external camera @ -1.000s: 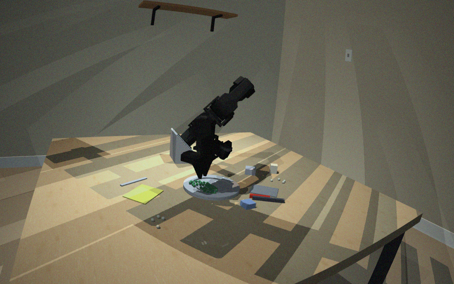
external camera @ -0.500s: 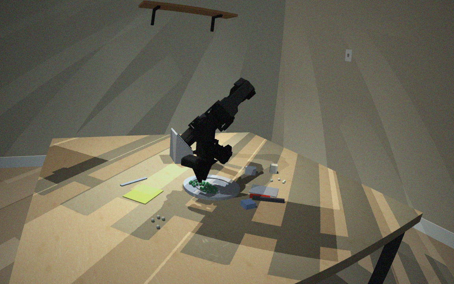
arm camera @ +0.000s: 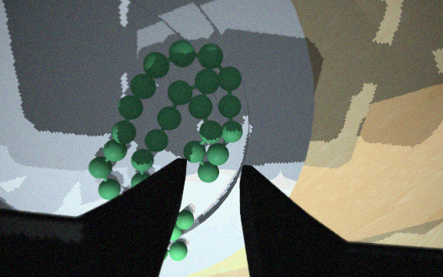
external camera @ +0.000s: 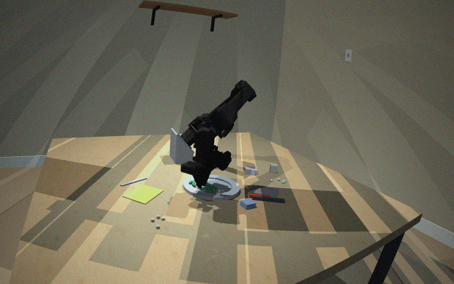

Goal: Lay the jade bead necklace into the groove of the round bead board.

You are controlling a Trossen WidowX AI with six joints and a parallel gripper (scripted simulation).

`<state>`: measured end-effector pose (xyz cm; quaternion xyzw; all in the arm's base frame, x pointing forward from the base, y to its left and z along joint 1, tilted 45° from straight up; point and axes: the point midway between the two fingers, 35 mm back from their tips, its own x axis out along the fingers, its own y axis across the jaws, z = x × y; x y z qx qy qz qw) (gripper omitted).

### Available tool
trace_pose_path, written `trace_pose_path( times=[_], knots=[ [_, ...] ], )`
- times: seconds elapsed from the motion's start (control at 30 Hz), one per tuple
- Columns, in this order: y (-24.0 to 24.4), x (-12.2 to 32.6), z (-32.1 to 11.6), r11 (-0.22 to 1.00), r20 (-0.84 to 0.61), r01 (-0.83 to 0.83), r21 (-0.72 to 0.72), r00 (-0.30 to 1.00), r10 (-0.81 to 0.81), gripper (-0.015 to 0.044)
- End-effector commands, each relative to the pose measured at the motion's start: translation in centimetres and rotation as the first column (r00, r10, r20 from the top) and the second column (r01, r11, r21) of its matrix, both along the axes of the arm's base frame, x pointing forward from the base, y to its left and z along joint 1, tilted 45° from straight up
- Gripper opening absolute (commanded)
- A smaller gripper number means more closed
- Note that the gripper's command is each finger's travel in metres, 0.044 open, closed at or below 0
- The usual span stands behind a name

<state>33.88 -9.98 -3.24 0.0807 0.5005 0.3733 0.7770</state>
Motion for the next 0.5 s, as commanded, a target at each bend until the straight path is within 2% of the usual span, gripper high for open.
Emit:
trace_pose_path(
  times=[0.0,0.47],
  knots=[
    [0.57,-0.20,-0.64,1.000,-0.015,0.000,0.014,1.000,0.000,0.0120],
    [0.17,-0.01,-0.17,1.000,-0.002,-0.001,0.002,1.000,0.001,0.0033]
  ],
)
